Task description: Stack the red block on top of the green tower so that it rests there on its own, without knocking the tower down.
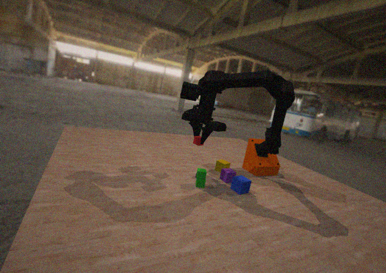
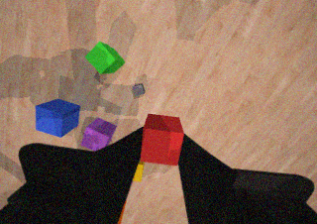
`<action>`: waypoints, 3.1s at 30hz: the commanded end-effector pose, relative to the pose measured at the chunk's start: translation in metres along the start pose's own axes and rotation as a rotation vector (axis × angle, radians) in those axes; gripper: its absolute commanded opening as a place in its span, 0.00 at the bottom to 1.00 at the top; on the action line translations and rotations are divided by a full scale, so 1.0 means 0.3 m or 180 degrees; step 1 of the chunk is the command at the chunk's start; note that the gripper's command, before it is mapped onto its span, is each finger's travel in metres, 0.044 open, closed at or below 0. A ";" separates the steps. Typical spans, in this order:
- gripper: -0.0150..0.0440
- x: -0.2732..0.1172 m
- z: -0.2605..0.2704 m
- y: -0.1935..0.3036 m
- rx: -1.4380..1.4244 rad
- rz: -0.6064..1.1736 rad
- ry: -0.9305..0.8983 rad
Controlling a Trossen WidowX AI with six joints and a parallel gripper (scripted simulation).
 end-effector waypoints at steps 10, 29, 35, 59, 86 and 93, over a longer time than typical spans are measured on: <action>0.25 -0.003 0.315 -0.131 0.0019 -0.0022 -0.0087; 0.25 0.150 0.320 -0.140 0.0018 -0.0024 -0.0098; 0.25 0.197 0.324 -0.139 0.0018 -0.0024 -0.0101; 0.25 0.191 0.324 -0.139 0.0018 -0.0024 -0.0100; 1.00 0.198 0.322 -0.138 0.0015 -0.0013 -0.0091; 1.00 0.198 0.322 -0.138 0.0015 -0.0013 -0.0091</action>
Point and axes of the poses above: the point midway between the two fingers, 35 mm back from their tips, its own x axis out along the fingers, its own z axis across the jaws, y = z × x, the point moved 8 cm from there along -x, back along the fingers, and after that the axes turned 11 degrees about x, right-handed, at the moved point
